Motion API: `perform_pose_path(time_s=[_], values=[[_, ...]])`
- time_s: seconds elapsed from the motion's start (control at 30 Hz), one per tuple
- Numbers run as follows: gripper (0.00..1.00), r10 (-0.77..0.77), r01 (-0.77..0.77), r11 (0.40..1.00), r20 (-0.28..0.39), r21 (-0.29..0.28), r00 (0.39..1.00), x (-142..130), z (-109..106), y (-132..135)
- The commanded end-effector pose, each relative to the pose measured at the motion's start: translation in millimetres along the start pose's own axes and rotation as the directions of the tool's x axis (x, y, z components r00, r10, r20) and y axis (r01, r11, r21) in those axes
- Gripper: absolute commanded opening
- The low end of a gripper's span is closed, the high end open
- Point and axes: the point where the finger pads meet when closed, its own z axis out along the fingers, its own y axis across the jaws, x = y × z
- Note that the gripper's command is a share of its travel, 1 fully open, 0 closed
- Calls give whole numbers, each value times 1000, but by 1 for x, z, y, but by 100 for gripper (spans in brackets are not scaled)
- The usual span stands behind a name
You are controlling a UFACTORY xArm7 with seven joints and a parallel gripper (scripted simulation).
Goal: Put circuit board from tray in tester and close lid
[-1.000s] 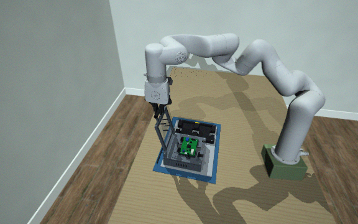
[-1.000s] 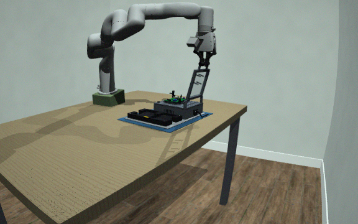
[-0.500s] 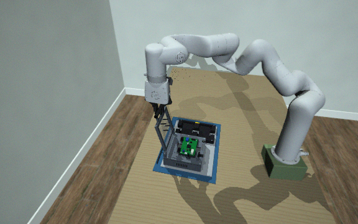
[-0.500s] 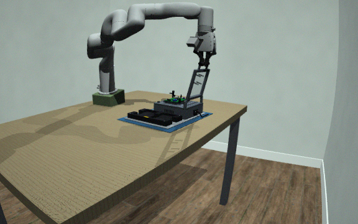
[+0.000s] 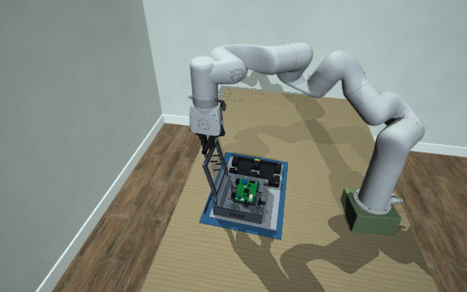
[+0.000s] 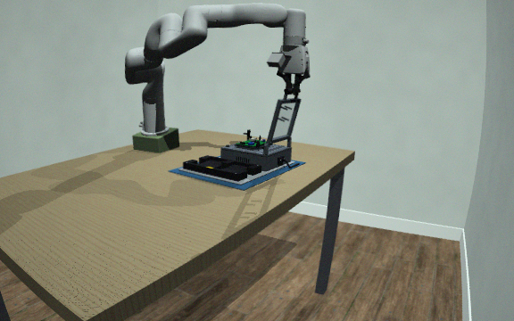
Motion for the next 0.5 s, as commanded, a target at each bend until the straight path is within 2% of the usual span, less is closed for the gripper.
perform_pose_path(time_s=[0.0, 0.47], values=[[0, 0, 0, 1000, 1, 4, 1000, -1, -3, 1], [0, 0, 0, 1000, 1, 4, 1000, -1, -4, 6]])
